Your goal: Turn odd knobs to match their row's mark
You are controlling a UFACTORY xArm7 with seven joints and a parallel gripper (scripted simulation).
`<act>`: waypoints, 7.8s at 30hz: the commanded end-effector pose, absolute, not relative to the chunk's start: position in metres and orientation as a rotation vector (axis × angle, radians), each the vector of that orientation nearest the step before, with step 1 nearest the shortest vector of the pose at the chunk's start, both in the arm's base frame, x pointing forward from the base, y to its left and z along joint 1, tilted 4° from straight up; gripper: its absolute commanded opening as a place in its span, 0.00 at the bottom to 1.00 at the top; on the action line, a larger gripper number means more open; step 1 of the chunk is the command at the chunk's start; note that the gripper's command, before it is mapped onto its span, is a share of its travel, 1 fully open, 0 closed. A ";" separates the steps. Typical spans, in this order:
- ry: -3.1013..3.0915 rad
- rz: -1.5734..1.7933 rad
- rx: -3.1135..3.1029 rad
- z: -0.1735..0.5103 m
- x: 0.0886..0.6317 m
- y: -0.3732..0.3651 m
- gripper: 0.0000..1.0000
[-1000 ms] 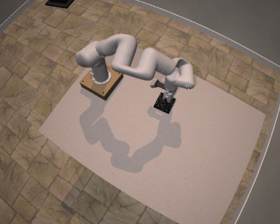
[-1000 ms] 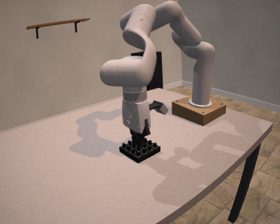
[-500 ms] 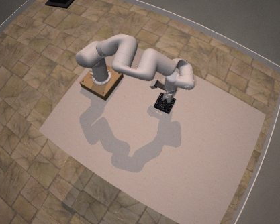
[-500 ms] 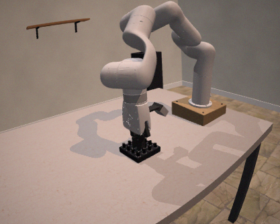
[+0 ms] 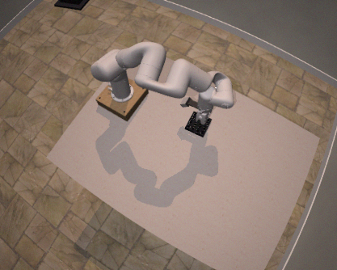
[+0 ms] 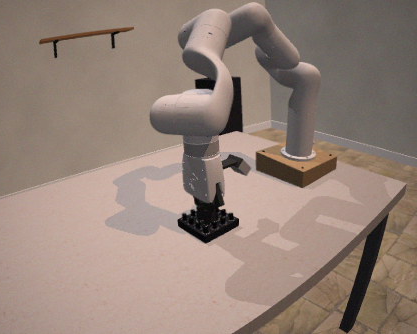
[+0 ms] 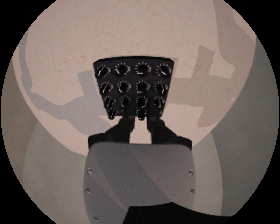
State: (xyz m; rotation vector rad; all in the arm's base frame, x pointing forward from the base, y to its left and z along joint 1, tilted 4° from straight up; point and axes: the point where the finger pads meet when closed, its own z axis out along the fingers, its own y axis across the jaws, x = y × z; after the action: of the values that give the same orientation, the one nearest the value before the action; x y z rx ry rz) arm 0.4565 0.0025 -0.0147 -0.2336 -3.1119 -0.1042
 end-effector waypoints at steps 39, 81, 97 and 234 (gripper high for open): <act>-3.115 -0.104 -0.234 -0.013 0.458 0.002 0.08; -3.120 -0.105 -0.178 -0.013 0.458 0.002 0.08; -3.130 -0.106 0.066 -0.013 0.458 0.002 0.08; -2.317 -0.090 2.176 -0.003 0.458 0.002 0.19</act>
State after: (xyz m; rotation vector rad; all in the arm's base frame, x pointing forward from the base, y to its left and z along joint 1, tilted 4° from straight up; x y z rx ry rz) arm 0.4561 0.0021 -0.0110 2.1735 -2.3144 -0.0952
